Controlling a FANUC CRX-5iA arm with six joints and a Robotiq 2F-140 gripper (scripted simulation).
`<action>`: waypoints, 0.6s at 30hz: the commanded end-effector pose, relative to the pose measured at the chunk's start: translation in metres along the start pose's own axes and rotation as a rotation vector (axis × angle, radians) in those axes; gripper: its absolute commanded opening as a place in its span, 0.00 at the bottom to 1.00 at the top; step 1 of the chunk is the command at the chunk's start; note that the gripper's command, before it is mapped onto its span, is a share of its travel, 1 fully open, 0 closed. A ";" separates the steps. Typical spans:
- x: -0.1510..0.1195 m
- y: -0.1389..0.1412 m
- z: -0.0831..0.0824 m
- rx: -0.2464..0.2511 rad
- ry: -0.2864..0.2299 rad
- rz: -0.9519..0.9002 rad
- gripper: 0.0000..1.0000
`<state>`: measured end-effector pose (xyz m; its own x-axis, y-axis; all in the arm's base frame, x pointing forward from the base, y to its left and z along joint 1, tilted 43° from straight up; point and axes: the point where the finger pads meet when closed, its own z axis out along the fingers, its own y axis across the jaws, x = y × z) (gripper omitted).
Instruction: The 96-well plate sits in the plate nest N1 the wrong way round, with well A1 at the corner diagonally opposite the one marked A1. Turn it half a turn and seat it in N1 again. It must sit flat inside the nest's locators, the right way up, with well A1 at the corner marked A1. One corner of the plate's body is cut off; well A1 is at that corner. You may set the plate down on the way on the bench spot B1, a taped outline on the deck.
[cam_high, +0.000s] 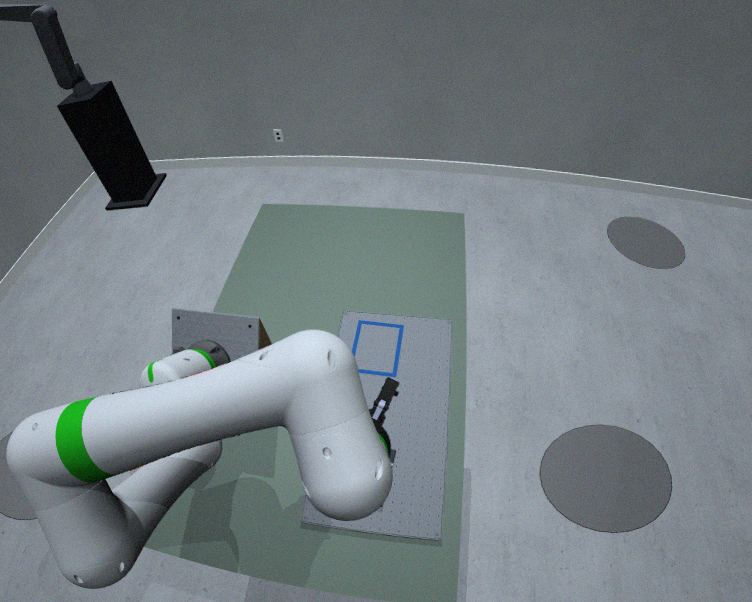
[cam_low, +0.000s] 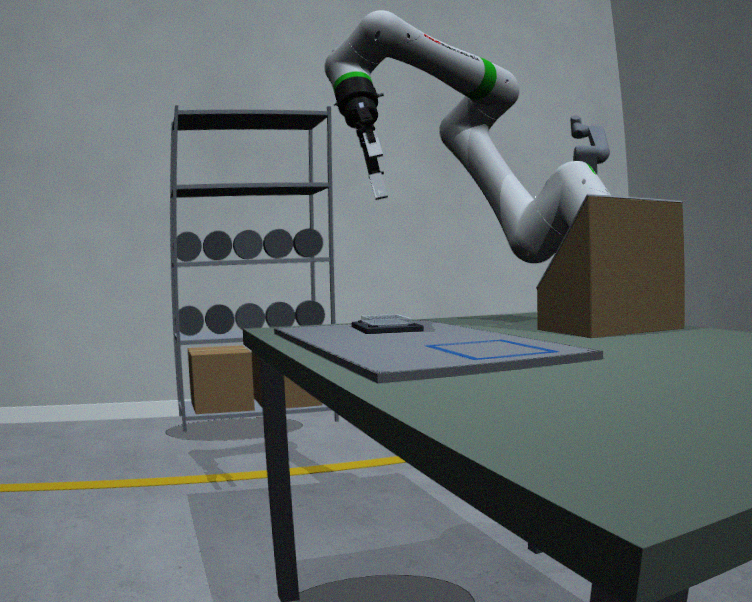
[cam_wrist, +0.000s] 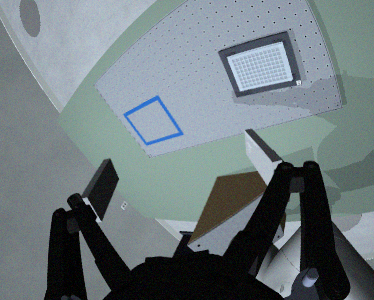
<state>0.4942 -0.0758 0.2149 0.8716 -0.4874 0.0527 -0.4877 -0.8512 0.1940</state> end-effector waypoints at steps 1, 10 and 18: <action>0.004 0.010 0.011 -0.034 0.013 0.084 1.00; 0.013 0.032 0.035 -0.106 0.048 0.272 1.00; 0.020 0.054 0.057 -0.170 0.096 0.452 1.00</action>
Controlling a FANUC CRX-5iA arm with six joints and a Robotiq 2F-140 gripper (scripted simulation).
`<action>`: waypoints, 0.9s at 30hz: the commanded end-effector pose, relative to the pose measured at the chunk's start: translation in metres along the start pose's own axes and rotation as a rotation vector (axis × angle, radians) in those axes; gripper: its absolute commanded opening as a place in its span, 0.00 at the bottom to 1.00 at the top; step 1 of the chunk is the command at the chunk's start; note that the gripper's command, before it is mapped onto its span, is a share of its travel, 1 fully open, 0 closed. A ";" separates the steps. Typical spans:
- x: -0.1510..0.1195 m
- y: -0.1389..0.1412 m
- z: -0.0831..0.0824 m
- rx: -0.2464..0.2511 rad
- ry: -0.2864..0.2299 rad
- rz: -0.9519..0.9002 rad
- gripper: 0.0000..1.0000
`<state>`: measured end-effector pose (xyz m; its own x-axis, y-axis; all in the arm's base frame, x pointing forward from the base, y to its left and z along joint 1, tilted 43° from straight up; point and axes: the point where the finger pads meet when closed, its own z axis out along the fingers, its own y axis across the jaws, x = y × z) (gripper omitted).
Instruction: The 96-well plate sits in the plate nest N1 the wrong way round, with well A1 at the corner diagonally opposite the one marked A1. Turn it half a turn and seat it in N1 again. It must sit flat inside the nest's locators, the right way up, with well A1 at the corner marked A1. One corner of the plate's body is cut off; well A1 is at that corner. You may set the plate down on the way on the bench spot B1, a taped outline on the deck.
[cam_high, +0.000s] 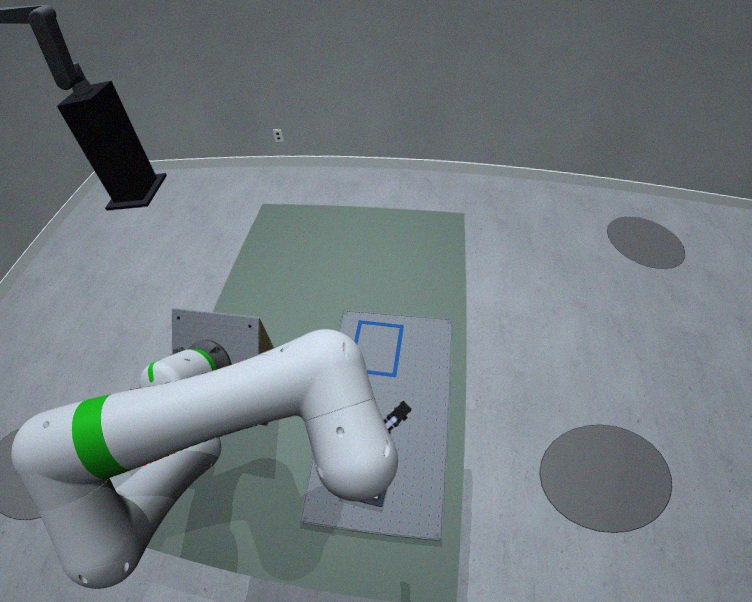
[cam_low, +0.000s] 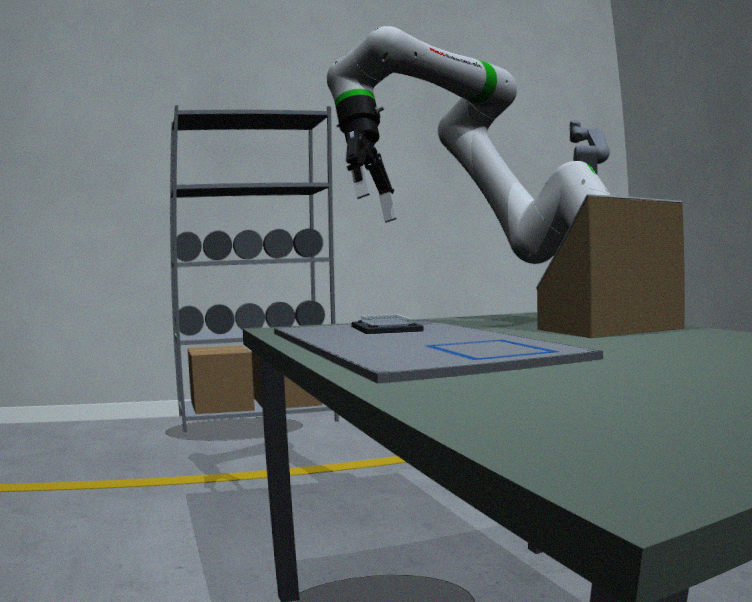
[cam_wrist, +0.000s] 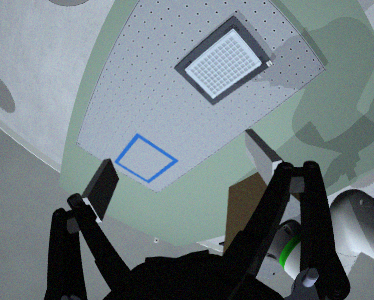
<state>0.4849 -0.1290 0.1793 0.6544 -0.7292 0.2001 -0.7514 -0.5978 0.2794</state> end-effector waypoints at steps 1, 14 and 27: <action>0.008 0.009 0.016 -0.037 0.034 0.112 1.00; 0.022 0.030 0.049 -0.101 0.118 0.353 1.00; 0.035 0.052 0.085 -0.141 0.230 0.611 1.00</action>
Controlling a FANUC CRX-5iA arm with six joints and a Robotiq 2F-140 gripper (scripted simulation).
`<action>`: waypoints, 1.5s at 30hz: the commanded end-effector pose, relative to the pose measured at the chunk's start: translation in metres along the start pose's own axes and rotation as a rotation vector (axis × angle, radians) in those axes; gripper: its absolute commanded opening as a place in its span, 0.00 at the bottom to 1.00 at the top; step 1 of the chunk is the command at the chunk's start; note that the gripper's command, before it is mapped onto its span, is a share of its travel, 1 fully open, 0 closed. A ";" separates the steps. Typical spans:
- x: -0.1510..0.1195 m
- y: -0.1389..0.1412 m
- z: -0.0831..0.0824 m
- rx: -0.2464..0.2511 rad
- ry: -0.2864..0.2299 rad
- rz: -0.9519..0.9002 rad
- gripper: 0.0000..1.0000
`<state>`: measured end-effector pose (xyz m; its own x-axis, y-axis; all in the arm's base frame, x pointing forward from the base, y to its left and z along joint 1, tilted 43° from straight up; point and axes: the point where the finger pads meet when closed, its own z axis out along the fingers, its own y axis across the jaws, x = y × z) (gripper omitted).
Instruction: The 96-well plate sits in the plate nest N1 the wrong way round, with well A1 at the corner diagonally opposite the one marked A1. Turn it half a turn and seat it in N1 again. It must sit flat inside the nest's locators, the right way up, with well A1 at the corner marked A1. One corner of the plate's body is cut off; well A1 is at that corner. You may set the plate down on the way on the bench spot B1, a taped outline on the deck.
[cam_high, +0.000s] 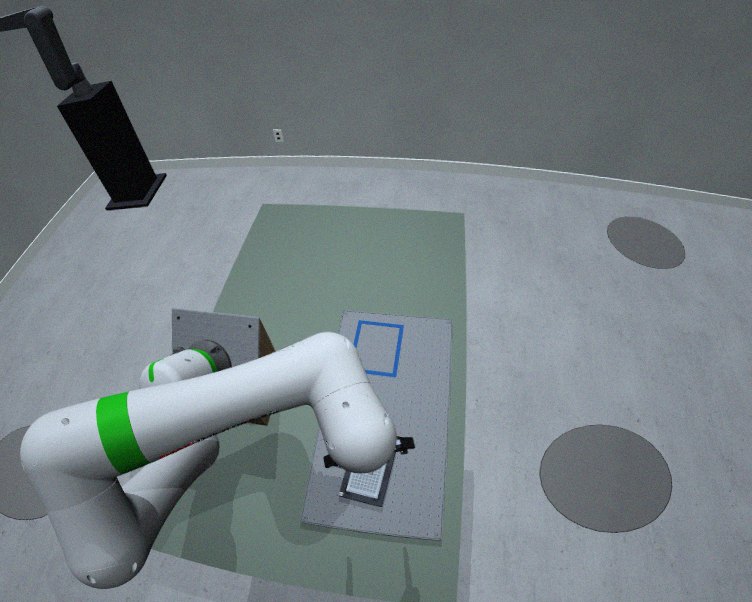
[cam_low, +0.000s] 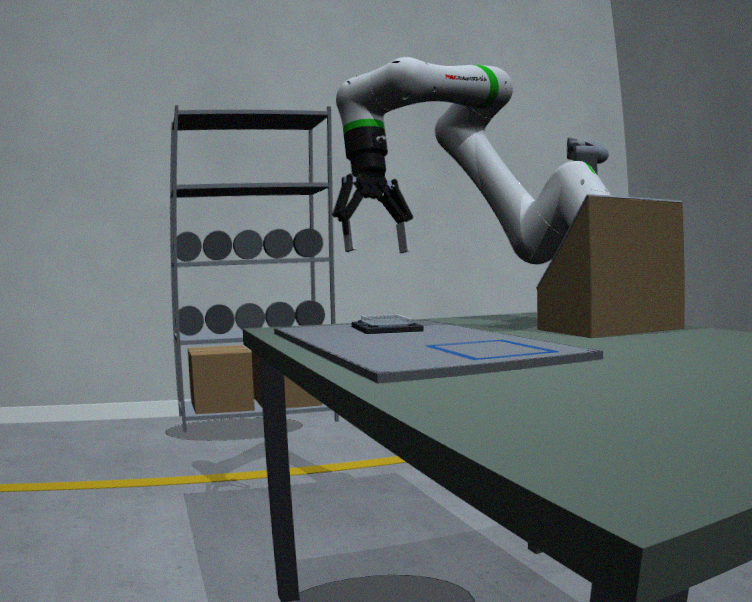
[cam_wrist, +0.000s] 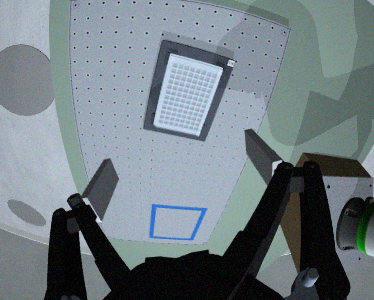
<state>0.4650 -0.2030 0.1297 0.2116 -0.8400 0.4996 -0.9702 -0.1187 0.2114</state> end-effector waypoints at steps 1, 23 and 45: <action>0.006 0.004 0.018 -0.009 0.055 0.122 1.00; 0.014 0.019 0.071 0.013 0.188 0.466 1.00; 0.017 0.019 0.086 0.013 0.188 0.466 1.00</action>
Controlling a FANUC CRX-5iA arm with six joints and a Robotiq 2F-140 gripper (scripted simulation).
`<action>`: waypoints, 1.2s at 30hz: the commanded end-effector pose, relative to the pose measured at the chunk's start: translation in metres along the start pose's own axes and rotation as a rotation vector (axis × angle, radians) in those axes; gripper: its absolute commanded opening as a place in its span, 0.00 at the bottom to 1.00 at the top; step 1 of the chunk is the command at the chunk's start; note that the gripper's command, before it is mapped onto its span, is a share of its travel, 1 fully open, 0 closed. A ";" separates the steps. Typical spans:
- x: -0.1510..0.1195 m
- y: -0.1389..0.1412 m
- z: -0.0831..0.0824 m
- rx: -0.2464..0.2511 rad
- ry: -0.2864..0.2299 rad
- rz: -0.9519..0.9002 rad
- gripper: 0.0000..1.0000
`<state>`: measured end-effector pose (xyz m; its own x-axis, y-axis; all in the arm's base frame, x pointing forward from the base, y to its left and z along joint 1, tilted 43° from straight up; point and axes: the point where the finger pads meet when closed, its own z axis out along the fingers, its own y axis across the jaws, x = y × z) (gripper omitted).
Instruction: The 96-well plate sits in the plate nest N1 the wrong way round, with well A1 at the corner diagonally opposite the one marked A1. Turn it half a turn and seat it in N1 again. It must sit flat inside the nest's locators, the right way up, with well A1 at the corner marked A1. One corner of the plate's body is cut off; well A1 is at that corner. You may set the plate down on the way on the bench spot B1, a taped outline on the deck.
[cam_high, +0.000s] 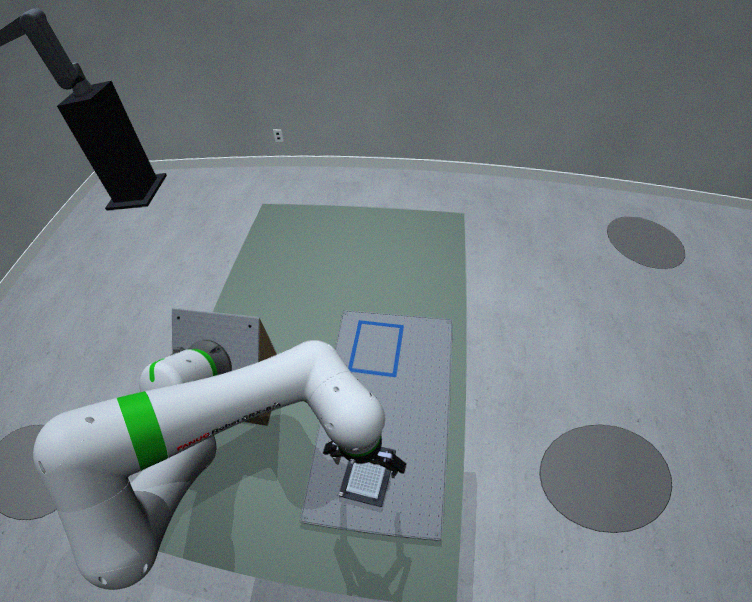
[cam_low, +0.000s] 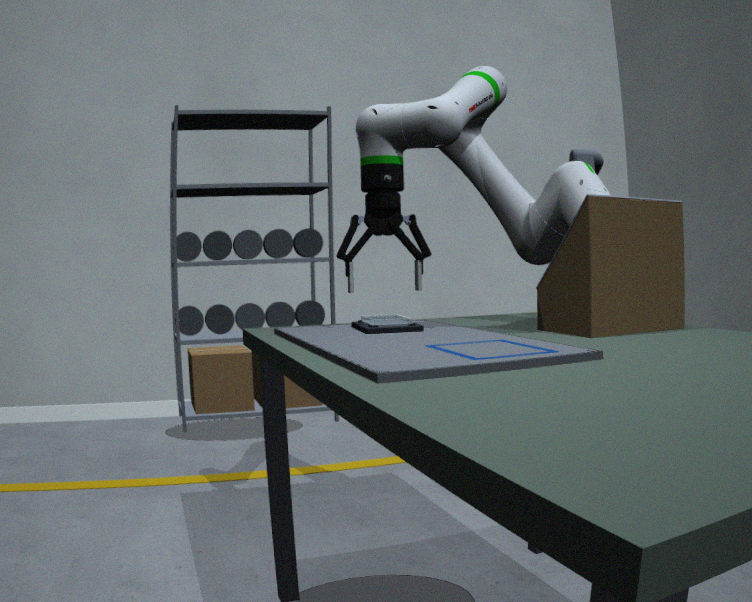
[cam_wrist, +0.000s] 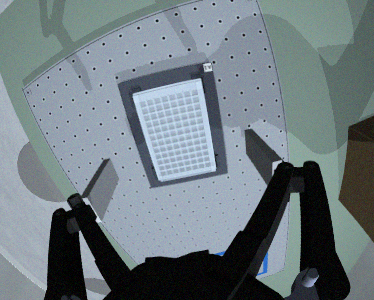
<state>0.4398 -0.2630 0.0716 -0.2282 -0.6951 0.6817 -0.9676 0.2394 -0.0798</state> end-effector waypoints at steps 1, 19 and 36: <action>0.000 0.000 0.003 0.001 0.000 0.000 1.00; 0.000 0.000 0.029 0.001 0.000 0.000 1.00; 0.000 0.000 0.050 0.001 0.000 0.000 1.00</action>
<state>0.4345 -0.2968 0.0353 -0.2282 -0.6951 0.6817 -0.9677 0.2393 -0.0799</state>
